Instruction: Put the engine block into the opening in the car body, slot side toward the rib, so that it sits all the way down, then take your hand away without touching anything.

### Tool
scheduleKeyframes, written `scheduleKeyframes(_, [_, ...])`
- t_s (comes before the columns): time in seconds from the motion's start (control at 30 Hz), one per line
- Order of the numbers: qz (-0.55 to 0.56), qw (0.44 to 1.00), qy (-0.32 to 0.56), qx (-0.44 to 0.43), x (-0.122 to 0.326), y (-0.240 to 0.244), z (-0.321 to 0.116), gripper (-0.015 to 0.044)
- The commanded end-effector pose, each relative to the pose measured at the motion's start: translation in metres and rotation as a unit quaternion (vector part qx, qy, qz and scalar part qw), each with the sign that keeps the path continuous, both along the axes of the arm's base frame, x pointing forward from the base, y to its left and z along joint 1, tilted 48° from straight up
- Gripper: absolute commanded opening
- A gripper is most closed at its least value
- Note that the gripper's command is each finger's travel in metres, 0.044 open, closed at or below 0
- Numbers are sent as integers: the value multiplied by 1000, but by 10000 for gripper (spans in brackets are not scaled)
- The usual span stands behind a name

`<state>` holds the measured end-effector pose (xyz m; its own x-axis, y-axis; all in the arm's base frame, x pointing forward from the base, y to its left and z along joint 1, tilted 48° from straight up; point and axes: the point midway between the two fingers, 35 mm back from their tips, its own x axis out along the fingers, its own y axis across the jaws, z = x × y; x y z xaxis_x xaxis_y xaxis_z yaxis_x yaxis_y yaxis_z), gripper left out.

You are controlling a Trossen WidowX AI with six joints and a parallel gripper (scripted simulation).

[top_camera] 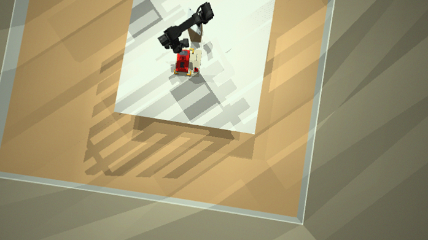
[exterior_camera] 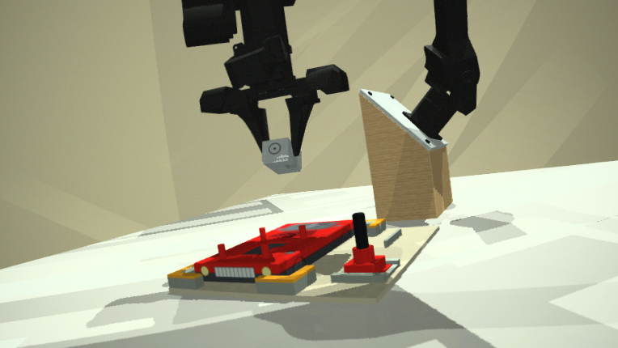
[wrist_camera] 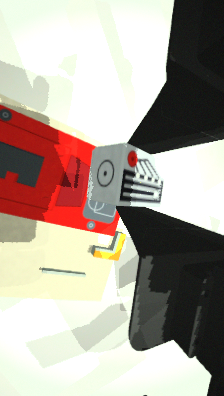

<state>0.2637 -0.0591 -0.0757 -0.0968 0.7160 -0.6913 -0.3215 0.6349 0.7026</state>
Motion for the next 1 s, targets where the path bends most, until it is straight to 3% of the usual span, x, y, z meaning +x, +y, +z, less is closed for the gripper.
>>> scheduleKeyframes(0.0, [0,1000,4,3,-3,7,-4,0])
scheduleKeyframes(0.97, [0,1000,4,4,-7,35,-30,0])
